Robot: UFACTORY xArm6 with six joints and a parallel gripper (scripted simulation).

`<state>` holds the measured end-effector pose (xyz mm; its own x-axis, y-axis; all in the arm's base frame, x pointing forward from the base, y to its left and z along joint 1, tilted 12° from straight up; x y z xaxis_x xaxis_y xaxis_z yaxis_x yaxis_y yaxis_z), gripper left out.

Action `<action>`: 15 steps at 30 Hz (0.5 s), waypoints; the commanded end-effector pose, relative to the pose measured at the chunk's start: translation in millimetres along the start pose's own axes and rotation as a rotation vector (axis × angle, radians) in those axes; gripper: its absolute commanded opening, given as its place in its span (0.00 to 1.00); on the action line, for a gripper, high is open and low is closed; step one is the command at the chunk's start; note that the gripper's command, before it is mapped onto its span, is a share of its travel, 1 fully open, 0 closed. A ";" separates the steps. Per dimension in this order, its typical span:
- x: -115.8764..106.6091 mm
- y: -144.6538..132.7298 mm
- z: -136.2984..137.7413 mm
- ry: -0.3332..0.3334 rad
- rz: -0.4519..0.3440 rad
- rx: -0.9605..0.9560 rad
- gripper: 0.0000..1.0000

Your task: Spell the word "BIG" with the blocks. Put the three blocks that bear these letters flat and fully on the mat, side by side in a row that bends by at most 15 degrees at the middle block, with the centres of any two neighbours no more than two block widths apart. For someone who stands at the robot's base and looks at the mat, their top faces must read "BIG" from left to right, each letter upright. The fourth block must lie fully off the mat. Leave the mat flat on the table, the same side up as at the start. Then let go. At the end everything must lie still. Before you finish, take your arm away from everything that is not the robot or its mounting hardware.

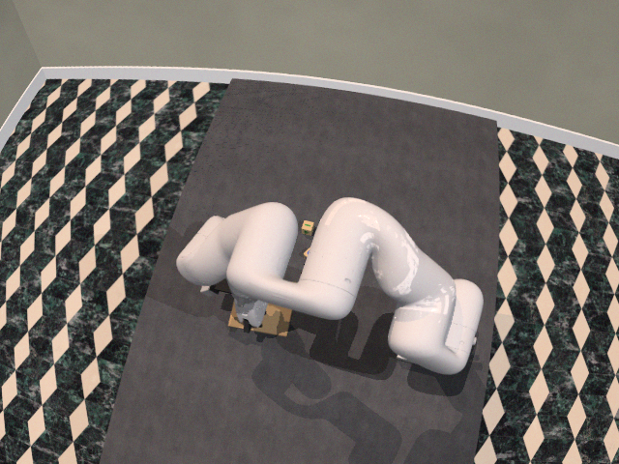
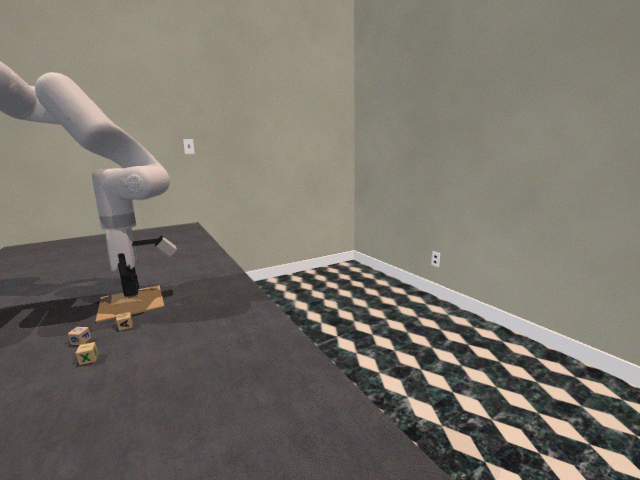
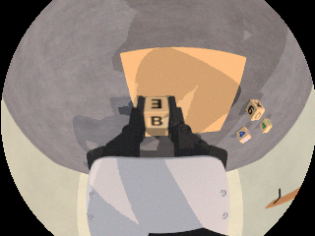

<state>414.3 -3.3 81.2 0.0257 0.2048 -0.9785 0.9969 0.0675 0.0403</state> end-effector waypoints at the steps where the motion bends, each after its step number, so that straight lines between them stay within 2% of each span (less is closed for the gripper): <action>1: -1.2 0.9 0.1 0.000 0.003 0.000 0.21; 15: 1.8 0.9 0.1 -0.001 0.003 0.000 0.21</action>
<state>414.3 -2.9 79.5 0.0257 0.2048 -0.9785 0.9969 0.0675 0.0403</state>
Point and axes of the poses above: the point where the finger pads meet when closed, its own x axis out along the fingers, its own z axis across the jaws, y = z × x, the point moved 9 cm from there along -x, back along the fingers, and after that the axes turned 8 degrees about -x, right-handed, at the moved point
